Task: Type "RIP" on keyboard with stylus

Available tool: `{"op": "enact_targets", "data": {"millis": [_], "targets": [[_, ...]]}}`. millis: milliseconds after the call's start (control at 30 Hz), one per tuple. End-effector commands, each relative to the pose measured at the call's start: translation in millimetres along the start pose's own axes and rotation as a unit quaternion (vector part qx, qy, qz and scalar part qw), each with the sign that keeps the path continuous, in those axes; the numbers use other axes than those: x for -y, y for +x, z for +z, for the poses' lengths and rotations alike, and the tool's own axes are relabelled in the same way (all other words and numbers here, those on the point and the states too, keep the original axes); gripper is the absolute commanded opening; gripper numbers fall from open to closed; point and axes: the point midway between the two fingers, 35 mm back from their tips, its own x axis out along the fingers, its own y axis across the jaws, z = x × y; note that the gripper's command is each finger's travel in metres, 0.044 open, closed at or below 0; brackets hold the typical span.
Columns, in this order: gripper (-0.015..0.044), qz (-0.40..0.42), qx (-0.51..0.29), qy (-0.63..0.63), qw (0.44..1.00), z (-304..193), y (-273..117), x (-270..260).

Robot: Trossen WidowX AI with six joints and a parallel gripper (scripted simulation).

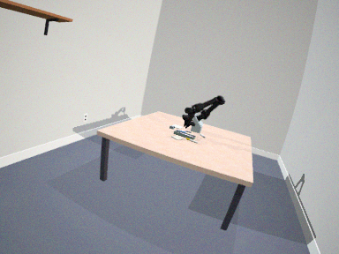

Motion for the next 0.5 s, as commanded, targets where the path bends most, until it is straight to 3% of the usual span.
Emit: {"op": "enact_targets", "data": {"millis": [0, 467], "targets": [[0.0150, -0.033, 0.129, 0.320, 0.938, 8.9, 15.7, 50.8], [0.0150, -0.033, 0.129, 0.320, 0.938, 8.7, 15.5, 49.5]]}}
